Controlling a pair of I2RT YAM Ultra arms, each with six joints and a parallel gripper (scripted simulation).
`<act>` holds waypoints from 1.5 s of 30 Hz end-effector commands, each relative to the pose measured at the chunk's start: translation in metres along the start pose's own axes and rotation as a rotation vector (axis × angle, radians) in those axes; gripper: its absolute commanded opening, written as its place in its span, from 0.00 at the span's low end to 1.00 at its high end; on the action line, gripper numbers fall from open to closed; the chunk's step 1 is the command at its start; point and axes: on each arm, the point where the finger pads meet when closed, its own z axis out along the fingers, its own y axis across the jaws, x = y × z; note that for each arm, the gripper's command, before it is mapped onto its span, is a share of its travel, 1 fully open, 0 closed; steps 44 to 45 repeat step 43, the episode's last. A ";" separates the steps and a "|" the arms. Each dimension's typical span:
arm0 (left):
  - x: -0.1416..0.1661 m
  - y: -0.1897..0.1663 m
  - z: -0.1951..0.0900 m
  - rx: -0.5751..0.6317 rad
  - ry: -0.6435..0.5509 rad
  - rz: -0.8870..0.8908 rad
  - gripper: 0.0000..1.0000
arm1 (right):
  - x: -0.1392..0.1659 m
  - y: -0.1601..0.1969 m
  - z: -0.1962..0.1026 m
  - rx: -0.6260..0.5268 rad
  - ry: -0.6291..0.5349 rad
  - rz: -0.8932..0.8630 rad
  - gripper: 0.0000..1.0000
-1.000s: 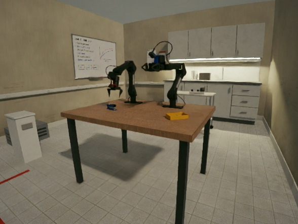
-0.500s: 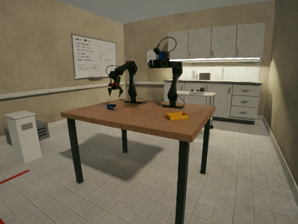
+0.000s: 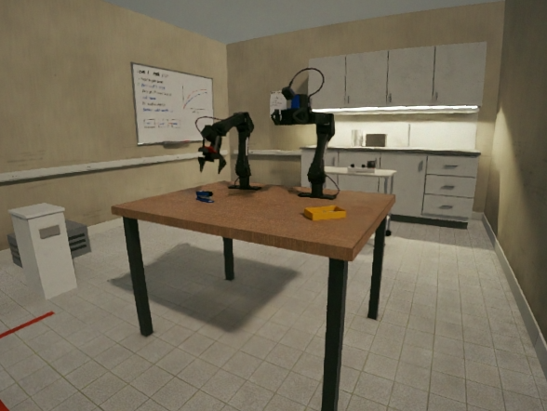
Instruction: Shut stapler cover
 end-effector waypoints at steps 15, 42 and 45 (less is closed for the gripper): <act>-0.016 0.001 -0.003 0.000 -0.032 0.006 1.00 | -0.126 -0.014 -0.167 0.122 -0.846 0.165 1.00; -0.016 0.001 -0.003 0.000 -0.032 0.006 1.00 | -0.159 -0.006 -0.210 0.124 -1.071 0.189 1.00; -0.016 0.001 -0.003 0.000 -0.032 0.006 1.00 | -0.159 -0.006 -0.210 0.124 -1.071 0.189 1.00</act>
